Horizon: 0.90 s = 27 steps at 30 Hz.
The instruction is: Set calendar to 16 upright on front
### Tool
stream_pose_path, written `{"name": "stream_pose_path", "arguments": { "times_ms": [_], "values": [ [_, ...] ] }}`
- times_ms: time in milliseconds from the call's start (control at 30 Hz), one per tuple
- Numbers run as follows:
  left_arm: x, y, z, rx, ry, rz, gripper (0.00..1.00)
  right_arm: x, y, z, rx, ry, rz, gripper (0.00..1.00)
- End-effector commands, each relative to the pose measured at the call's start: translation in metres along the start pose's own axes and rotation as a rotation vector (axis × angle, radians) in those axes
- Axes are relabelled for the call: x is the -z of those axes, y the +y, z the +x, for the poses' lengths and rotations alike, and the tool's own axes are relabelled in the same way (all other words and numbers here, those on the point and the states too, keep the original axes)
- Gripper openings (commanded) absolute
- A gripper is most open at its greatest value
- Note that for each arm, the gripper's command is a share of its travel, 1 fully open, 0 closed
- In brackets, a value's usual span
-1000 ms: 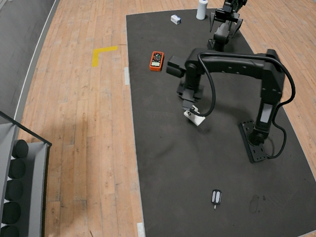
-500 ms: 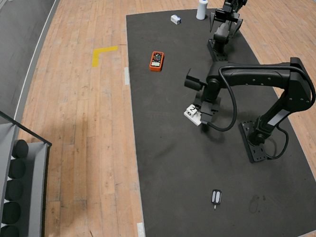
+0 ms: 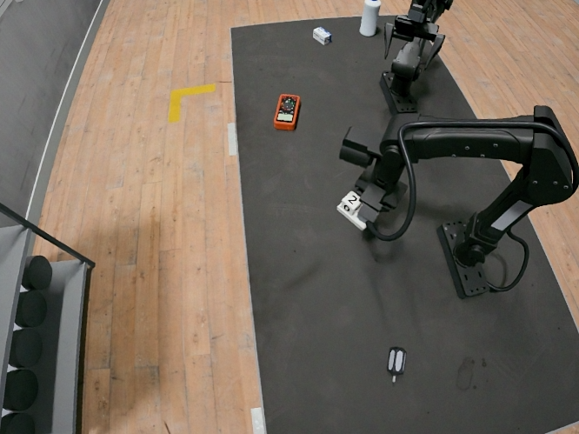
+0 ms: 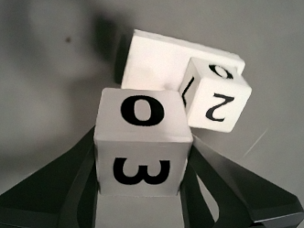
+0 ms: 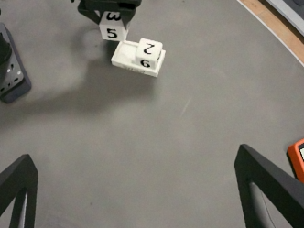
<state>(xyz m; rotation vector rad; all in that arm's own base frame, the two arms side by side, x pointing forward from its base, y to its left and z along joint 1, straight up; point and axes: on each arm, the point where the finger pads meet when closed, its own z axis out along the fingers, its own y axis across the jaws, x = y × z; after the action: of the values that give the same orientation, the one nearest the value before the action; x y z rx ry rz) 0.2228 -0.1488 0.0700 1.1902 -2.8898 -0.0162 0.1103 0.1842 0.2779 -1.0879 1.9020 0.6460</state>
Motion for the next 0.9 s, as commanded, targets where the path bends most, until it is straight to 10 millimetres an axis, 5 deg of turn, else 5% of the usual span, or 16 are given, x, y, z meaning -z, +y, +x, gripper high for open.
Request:
{"name": "stream_pose_path", "arguments": {
  "times_ms": [0,867],
  "values": [
    [0.0099,-0.004,-0.0058,-0.235,-0.022,0.029,0.35,0.0051,-0.0011,-0.0091,0.004,-0.023,0.005,1.0],
    [0.0127,-0.0042,-0.0025,-1.221,-0.028,0.013,0.35,0.0051,-0.0011,-0.0091,0.004,-0.023,0.005,1.0]
  ]
}}
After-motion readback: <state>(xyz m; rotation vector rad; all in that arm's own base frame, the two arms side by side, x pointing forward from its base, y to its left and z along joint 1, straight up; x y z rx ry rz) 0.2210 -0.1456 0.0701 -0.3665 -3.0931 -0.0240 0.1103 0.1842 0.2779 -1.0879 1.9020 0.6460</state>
